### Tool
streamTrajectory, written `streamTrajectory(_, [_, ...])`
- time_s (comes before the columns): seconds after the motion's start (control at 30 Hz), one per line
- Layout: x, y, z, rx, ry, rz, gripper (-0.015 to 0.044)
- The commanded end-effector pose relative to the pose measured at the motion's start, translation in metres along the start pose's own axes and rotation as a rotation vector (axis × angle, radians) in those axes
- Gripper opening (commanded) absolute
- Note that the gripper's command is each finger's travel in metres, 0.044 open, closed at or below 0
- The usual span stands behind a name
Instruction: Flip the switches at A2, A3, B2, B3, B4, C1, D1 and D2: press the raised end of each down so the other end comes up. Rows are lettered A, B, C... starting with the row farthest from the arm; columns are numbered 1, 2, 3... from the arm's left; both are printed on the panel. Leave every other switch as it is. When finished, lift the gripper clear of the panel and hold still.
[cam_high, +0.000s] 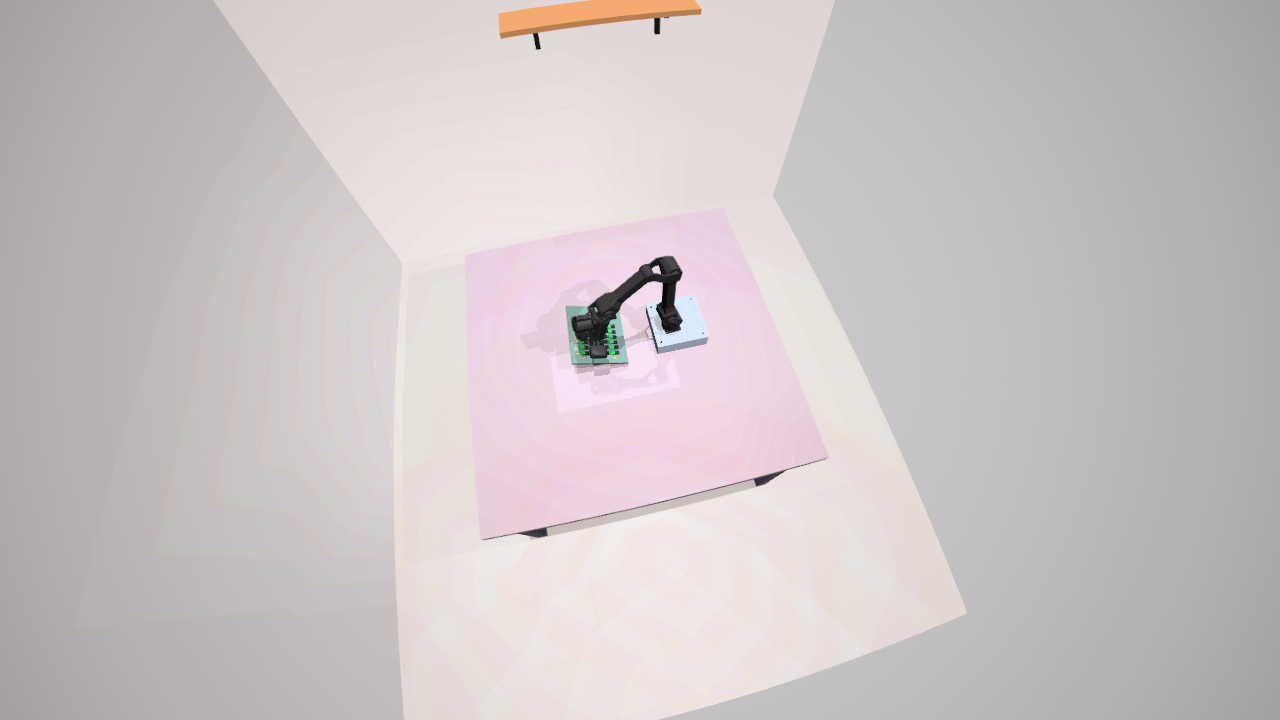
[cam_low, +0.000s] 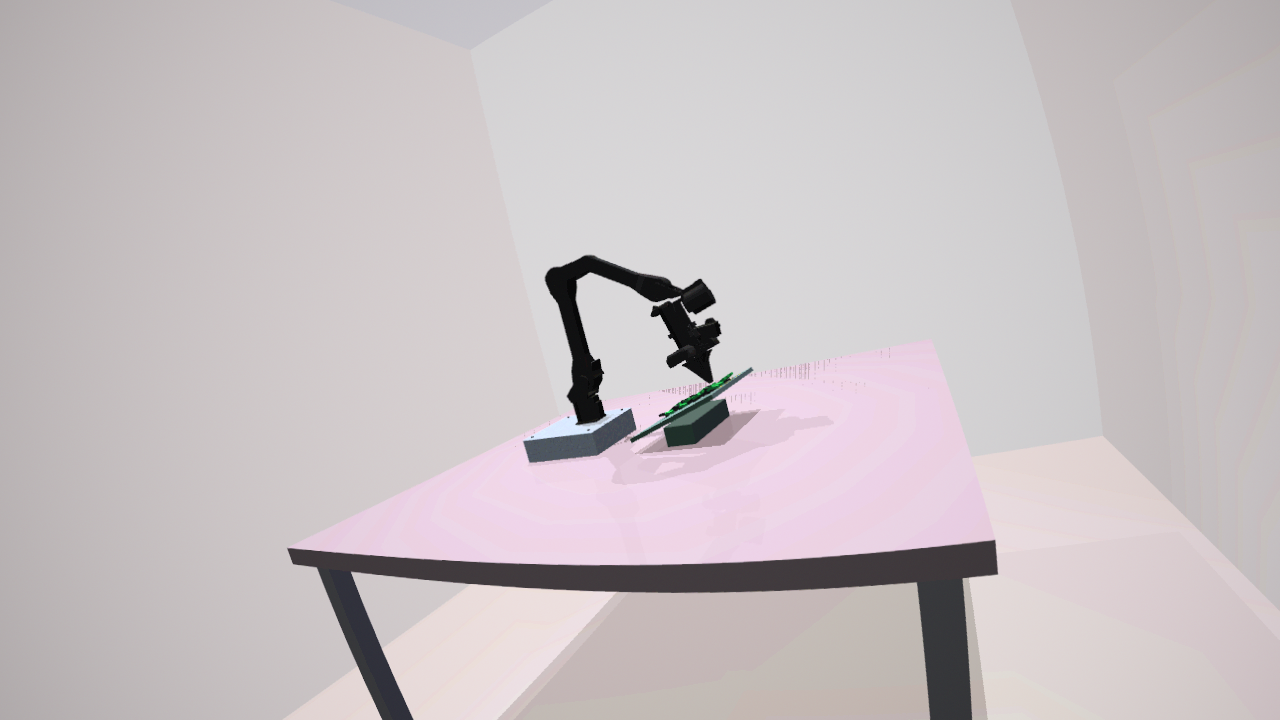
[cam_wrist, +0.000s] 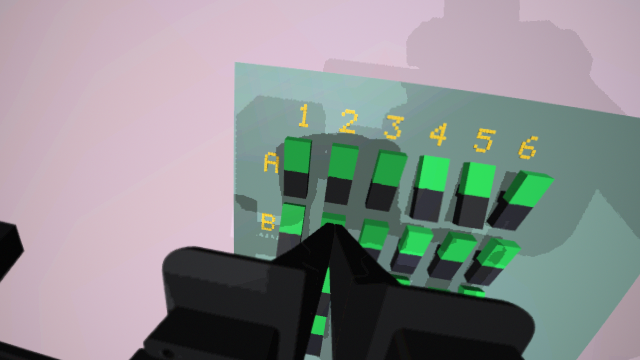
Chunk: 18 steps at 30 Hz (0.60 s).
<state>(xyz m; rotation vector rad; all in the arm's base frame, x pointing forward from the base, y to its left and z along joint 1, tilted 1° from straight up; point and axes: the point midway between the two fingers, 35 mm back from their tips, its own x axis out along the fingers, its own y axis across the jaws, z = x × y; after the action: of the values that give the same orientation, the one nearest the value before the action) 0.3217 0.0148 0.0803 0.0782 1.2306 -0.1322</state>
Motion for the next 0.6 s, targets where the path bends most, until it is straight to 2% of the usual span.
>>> streamTrajectory(0.0, [0.0017,0.0005,-0.0009,-0.006,0.006,0.003,0.0000])
streamTrajectory(0.57, [0.0032,0.0005,-0.0008,-0.006,0.006,0.002,0.0000])
